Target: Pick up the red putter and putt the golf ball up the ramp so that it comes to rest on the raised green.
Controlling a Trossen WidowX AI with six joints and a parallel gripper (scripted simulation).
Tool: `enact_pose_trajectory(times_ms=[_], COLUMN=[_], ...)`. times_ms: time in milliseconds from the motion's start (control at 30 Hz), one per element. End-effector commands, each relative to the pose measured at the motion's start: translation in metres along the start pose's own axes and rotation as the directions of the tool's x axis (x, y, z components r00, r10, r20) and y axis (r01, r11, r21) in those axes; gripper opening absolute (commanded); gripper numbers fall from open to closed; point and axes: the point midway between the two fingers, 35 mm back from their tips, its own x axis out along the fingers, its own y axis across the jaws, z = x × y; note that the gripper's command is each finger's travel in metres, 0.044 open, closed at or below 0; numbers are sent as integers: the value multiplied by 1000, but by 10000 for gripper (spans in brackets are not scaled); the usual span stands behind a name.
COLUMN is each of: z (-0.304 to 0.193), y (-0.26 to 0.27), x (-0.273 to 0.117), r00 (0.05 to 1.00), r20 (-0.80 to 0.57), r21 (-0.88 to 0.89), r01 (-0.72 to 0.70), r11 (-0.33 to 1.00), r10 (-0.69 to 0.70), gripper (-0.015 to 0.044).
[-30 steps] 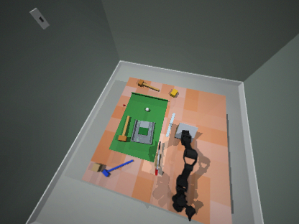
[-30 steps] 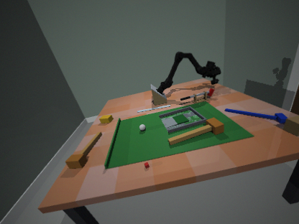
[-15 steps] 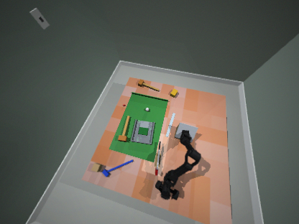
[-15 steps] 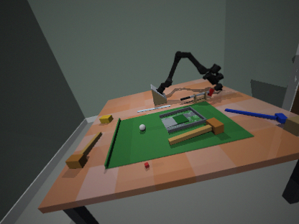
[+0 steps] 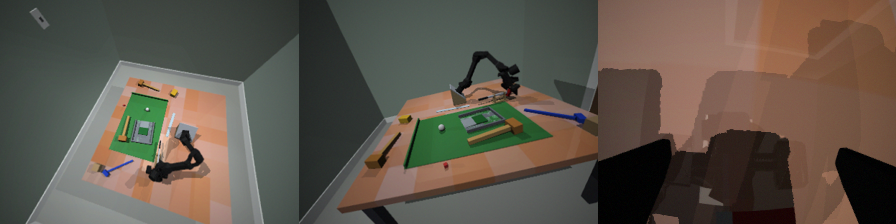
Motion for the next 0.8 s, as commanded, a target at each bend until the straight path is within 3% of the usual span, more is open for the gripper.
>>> enact_pose_trajectory(times_ms=[0,200,433,600,767], z=[-34,-95,-149,-167,-167], y=[-9,-12,-16,-12,-12], x=[-14,-45,-101,-136,-137], r00=[997,979,972,985,986], r20=[-80,-188,-214,-159,-156], r21=[-15,16,-15,-31,-32], r01=[-15,-74,-100,-74,-72], r11=[1000,997,995,997,997], r10=[13,76,95,68,66], gripper=[440,440,440,440,440])
